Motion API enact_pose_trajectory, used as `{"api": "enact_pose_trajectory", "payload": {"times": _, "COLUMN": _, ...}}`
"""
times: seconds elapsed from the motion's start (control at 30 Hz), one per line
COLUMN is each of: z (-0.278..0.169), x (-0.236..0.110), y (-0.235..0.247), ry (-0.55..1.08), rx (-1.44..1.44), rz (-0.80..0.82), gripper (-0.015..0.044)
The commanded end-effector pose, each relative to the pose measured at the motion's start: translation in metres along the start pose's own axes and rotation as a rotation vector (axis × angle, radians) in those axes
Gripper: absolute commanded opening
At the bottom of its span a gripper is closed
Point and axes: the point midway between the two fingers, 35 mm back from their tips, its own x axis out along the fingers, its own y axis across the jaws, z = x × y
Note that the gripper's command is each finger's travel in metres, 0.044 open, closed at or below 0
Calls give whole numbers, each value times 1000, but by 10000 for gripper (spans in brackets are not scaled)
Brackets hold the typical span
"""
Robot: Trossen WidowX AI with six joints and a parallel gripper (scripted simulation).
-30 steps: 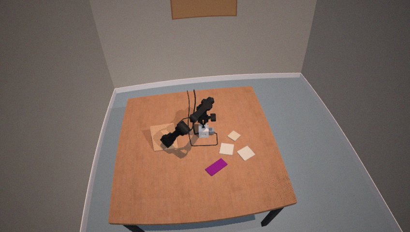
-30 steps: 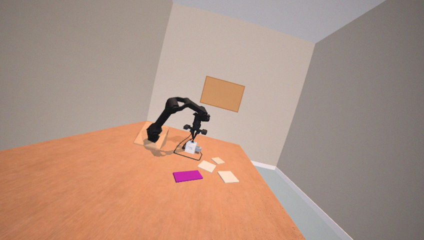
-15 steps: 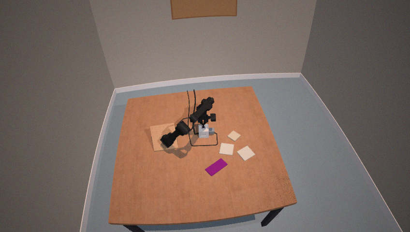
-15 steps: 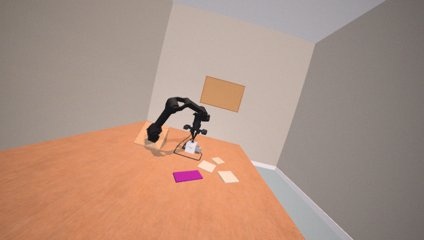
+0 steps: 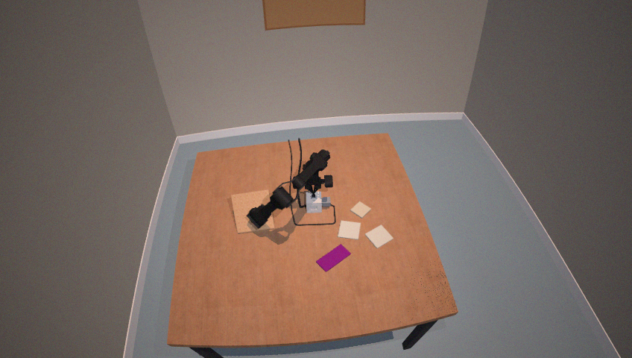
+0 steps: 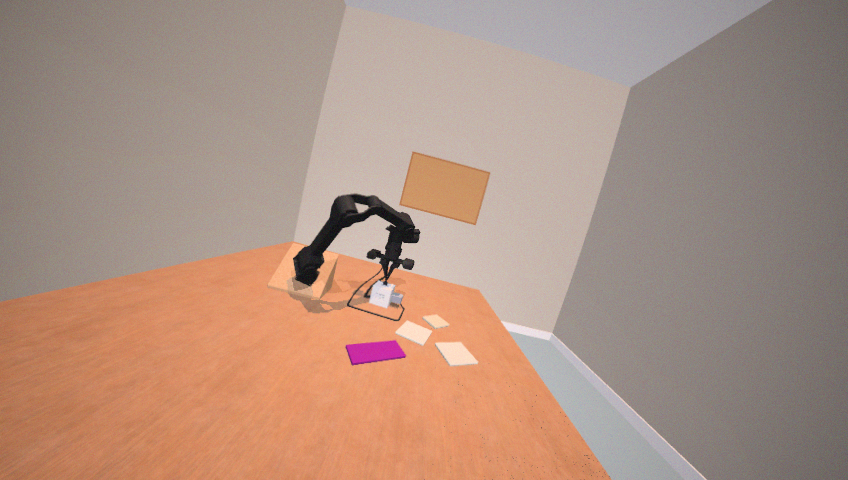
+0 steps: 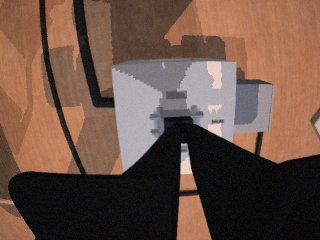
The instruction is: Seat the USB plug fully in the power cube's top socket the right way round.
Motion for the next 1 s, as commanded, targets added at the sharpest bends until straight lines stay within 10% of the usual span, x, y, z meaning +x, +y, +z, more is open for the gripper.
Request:
{"api": "enact_pose_trajectory", "payload": {"times": 0.0, "z": -2, "x": 2, "y": -1, "ry": 5, "rx": 0, "rz": 1, "gripper": 0}}
{"api": "enact_pose_trajectory", "payload": {"times": 0.13, "z": 0, "x": 0, "y": 0, "ry": 0, "rx": 0, "rz": 0, "gripper": 95}}
{"api": "enact_pose_trajectory", "payload": {"times": 0.97, "z": 1, "x": -7, "y": 0, "ry": 0, "rx": 0, "rz": 0, "gripper": 95}}
